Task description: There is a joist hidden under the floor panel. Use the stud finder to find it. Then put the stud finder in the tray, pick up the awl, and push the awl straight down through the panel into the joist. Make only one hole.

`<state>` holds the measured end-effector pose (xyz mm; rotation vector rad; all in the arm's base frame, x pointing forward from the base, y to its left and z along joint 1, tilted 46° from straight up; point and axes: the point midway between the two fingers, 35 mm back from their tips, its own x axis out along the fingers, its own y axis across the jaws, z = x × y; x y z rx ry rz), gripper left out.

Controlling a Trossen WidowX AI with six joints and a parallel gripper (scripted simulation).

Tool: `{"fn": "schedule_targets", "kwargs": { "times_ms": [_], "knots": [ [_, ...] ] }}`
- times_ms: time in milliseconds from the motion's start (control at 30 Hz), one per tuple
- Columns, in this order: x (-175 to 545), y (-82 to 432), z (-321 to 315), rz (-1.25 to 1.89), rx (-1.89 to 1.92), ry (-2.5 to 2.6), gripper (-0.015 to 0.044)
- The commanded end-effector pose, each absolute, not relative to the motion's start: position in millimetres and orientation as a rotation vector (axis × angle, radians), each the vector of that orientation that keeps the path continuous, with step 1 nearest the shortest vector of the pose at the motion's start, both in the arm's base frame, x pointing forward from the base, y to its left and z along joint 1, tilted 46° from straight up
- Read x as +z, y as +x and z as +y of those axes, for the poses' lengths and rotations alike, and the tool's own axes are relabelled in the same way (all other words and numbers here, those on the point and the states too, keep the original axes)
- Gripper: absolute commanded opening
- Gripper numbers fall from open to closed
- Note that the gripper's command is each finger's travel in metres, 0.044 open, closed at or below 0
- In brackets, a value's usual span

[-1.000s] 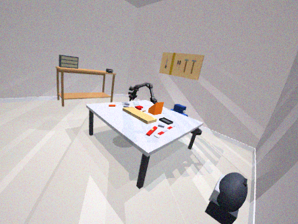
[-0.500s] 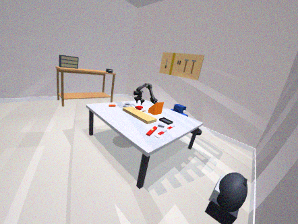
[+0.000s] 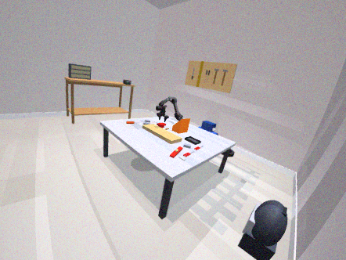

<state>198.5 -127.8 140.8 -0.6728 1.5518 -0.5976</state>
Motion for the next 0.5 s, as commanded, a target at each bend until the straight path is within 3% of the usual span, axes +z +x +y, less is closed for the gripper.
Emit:
{"fn": "schedule_targets", "kwargs": {
  "times_ms": [0, 467],
  "knots": [
    [138.8, 197.6, -128.7, 1.552, -0.594, -0.671, 0.0440],
    [122.6, 199.2, -144.7, 1.552, -0.593, -0.669, 0.0440]
  ]
}}
